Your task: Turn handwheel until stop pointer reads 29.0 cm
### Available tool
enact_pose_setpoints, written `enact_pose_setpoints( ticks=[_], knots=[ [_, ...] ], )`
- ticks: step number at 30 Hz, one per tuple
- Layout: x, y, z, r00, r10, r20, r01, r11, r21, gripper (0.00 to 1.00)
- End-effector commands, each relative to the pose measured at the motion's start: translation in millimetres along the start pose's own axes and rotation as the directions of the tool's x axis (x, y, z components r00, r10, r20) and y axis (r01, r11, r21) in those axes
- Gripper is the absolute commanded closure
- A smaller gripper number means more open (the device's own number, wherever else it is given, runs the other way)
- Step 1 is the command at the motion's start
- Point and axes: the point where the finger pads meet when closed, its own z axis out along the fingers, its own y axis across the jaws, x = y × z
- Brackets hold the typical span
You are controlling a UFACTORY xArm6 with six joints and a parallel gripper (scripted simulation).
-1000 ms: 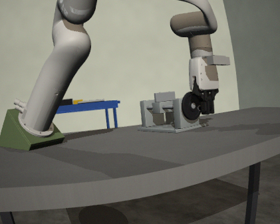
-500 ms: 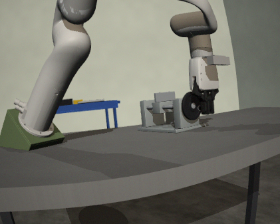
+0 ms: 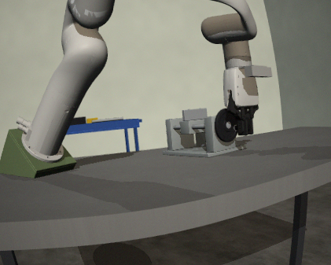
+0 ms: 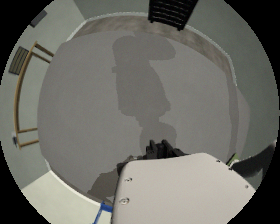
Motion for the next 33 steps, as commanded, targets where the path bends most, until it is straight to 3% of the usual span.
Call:
enact_pose_setpoints(
  ticks=[1, 33],
  knots=[
    [0.4, -0.4, -1.0, 1.0, 0.001, -0.001, -0.001, 1.0, 0.001, 0.94],
    [0.5, -1.2, -4.2, 1.0, 0.001, -0.001, -0.001, 1.0, 0.001, 0.94]
  ],
)
